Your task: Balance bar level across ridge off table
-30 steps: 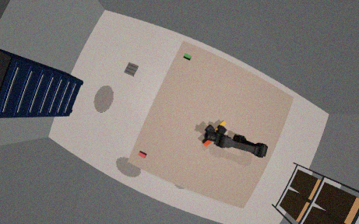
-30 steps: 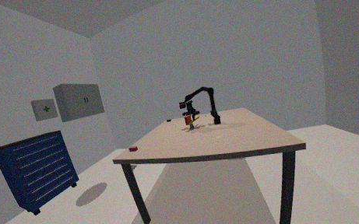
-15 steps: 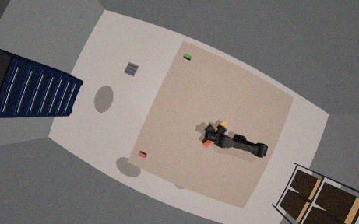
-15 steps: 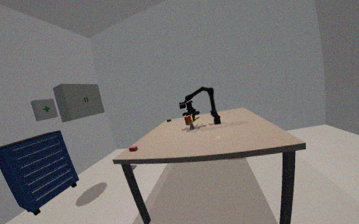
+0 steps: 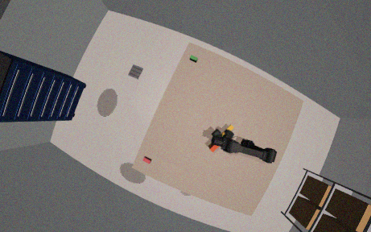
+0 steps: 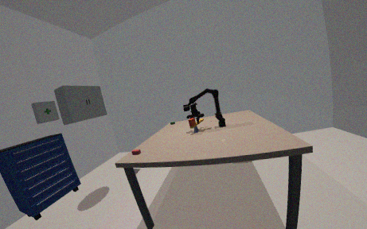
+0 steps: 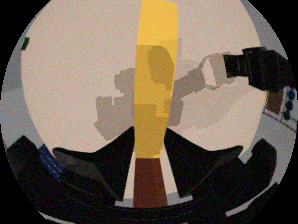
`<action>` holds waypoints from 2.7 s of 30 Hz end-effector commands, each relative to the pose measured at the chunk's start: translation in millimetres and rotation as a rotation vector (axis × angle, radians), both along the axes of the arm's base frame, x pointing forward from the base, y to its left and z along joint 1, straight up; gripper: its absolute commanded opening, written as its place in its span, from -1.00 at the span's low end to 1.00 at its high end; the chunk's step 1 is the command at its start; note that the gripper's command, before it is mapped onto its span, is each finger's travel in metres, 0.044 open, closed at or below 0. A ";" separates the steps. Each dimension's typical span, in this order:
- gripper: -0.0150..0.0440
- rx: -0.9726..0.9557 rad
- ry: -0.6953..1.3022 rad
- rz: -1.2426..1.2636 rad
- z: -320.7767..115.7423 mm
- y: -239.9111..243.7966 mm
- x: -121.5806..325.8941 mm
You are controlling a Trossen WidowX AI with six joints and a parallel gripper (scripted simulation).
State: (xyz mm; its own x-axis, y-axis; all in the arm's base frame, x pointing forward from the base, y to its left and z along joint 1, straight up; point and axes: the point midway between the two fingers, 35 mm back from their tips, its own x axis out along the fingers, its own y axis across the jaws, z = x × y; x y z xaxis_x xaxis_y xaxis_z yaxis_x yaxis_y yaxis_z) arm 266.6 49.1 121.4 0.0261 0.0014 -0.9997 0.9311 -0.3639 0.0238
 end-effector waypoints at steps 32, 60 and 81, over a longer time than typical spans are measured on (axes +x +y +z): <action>-0.49 0.004 -0.001 0.005 -2.9 0.8 0.5; -0.49 0.004 -0.001 0.005 -5.2 0.7 0.0; -0.49 0.004 -0.001 0.005 -7.0 0.5 -0.2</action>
State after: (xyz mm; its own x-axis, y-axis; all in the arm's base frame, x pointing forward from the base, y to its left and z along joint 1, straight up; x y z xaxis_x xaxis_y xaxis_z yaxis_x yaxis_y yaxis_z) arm 266.3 49.3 115.8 0.0264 0.0027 -0.9996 0.9313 -0.3636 0.0236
